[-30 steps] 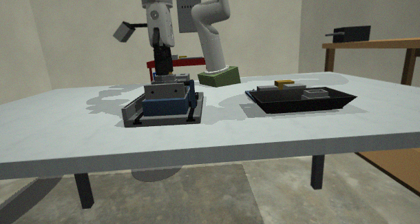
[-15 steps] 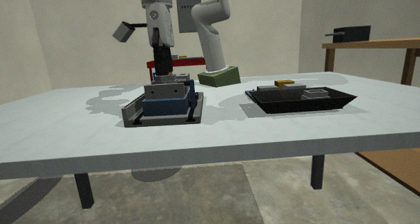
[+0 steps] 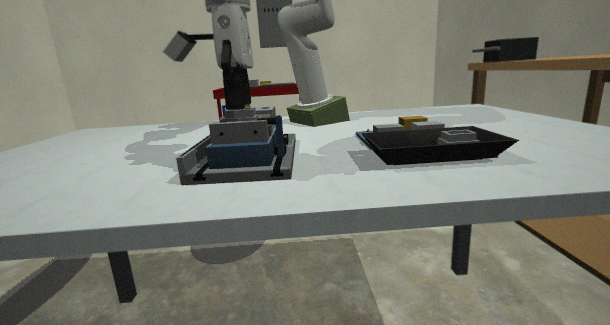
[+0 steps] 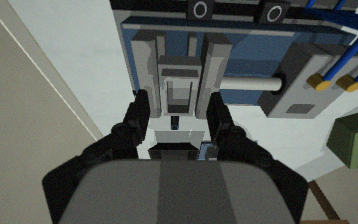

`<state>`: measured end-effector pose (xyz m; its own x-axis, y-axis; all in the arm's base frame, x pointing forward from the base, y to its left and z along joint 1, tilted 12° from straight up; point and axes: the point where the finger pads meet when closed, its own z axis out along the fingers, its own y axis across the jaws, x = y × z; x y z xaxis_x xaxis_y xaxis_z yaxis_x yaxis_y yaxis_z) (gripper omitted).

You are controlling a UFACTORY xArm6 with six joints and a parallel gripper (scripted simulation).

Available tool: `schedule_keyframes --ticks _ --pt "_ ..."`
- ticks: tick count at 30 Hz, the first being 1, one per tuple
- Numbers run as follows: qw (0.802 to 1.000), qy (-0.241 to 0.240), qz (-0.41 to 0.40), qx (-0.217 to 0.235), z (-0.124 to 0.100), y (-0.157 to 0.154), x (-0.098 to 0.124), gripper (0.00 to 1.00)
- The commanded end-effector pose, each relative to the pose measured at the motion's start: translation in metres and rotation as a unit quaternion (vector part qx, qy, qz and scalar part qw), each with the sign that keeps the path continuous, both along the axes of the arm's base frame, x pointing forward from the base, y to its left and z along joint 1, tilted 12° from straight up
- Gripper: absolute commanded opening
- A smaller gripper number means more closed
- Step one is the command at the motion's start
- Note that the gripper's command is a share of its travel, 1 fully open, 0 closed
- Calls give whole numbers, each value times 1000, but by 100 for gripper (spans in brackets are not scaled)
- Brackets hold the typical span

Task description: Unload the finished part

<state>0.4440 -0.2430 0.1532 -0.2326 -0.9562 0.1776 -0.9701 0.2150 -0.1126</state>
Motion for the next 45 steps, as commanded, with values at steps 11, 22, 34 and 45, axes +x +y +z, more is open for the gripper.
schedule_keyframes --ticks 11,22,34,45 --pt "1000 -2 0 -1 0 -1 1 69" --pt "1000 -2 0 -1 -3 -1 2 69" --pt "1000 -2 0 -1 -7 -2 2 69" --pt "1000 -2 0 -1 -11 -3 2 69"
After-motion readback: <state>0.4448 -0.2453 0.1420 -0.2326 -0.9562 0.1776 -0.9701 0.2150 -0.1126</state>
